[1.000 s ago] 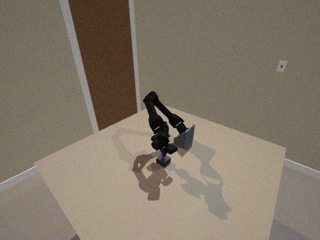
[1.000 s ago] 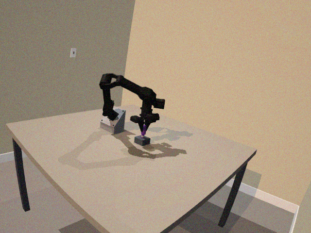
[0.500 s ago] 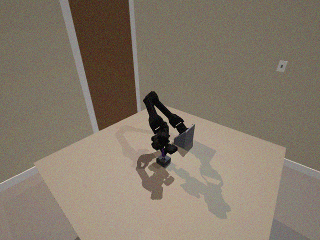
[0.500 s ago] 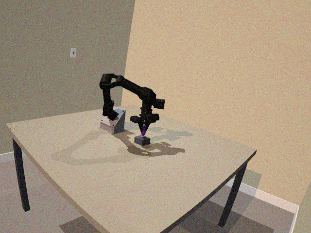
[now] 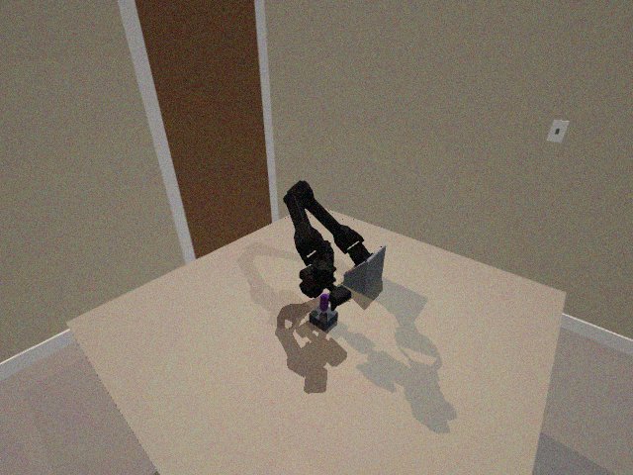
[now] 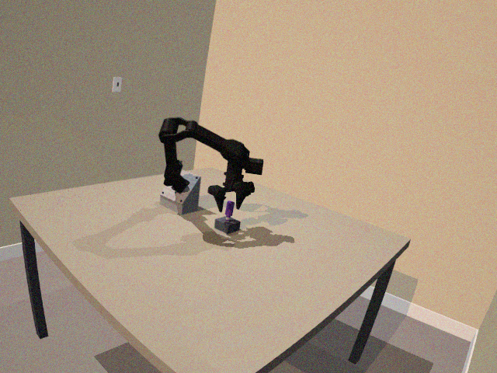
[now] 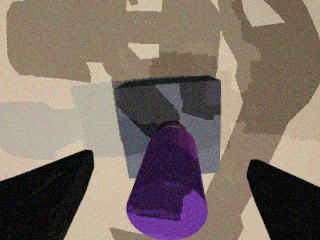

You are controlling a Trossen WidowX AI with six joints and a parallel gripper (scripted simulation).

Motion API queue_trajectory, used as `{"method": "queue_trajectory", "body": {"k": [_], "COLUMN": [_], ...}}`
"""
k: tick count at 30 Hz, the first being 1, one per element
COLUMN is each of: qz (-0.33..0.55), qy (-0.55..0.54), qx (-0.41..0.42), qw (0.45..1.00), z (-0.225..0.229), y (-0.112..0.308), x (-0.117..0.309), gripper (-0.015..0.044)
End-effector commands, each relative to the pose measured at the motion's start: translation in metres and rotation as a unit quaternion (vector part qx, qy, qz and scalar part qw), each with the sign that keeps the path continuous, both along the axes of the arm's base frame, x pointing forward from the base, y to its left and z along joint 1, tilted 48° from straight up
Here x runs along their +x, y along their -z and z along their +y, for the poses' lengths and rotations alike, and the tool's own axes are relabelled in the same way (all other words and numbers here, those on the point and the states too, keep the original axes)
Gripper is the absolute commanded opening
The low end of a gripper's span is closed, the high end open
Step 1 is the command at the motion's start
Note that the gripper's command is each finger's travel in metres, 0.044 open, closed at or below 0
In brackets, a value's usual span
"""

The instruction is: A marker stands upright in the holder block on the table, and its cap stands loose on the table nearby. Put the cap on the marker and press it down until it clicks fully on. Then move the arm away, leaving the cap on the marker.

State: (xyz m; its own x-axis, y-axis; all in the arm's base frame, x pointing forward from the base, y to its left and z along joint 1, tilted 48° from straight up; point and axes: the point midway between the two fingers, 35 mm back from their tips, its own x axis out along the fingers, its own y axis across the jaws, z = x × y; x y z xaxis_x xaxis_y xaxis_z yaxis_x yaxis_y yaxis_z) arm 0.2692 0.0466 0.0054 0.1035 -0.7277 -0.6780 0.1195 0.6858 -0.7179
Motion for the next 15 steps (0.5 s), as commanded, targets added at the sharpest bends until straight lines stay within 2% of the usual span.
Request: {"method": "queue_trajectory", "body": {"k": [1, 5, 9, 15], "qz": [0.0, 0.001, 0.001, 0.054], "qy": [0.0, 0.0, 0.0, -0.05], "qx": [0.001, 0.002, 0.001, -0.008], "qw": [1.0, 1.0, 1.0, 0.997], "z": [0.007, 0.048, 0.055, 0.05], "y": [-0.006, -0.043, -0.05, -0.041], "x": [0.0, -0.006, -0.008, -0.007], "gripper": [0.044, 0.044, 0.044, 0.0282]}}
